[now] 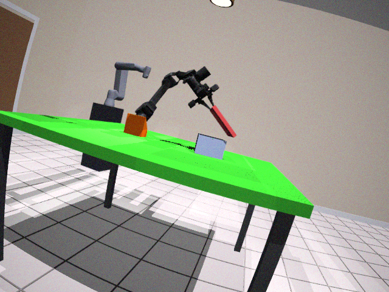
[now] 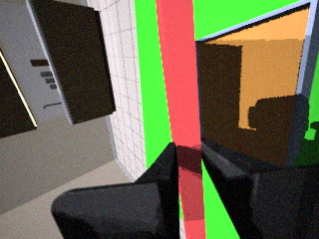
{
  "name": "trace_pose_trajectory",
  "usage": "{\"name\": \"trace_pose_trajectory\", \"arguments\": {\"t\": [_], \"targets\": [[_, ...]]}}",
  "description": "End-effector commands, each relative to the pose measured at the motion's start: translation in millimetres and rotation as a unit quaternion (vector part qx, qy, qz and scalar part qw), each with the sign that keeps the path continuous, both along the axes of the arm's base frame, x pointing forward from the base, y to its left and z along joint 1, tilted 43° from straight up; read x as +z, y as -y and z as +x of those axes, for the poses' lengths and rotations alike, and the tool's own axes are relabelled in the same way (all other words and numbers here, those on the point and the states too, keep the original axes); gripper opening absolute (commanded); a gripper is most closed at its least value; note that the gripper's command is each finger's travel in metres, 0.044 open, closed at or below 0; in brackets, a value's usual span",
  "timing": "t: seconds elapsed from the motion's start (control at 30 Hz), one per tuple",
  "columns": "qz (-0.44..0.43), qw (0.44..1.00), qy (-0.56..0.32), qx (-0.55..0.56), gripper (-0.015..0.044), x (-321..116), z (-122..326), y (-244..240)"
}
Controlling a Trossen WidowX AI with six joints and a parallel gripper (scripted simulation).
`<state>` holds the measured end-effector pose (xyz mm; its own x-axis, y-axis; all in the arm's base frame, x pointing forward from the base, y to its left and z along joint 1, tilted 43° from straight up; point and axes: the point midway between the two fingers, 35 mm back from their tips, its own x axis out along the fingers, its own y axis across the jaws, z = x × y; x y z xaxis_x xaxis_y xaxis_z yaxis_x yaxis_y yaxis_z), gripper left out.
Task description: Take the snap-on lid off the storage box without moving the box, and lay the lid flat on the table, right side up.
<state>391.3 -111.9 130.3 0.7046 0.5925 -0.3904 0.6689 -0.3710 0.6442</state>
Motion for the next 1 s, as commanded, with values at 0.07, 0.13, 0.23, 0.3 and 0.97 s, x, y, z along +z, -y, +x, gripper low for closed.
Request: {"name": "trace_pose_trajectory", "arguments": {"t": [0.07, 0.13, 0.23, 0.3, 0.97], "targets": [[0.002, 1.0, 0.001, 0.0, 0.0, 6, -6, -10], [0.002, 1.0, 0.001, 0.0, 0.0, 8, -7, -13], [0.002, 1.0, 0.001, 0.0, 0.0, 12, -9, -17], [0.002, 1.0, 0.001, 0.0, 0.0, 15, -11, -20], [0.003, 1.0, 0.0, 0.0, 0.0, 40, -25, -47]]}}
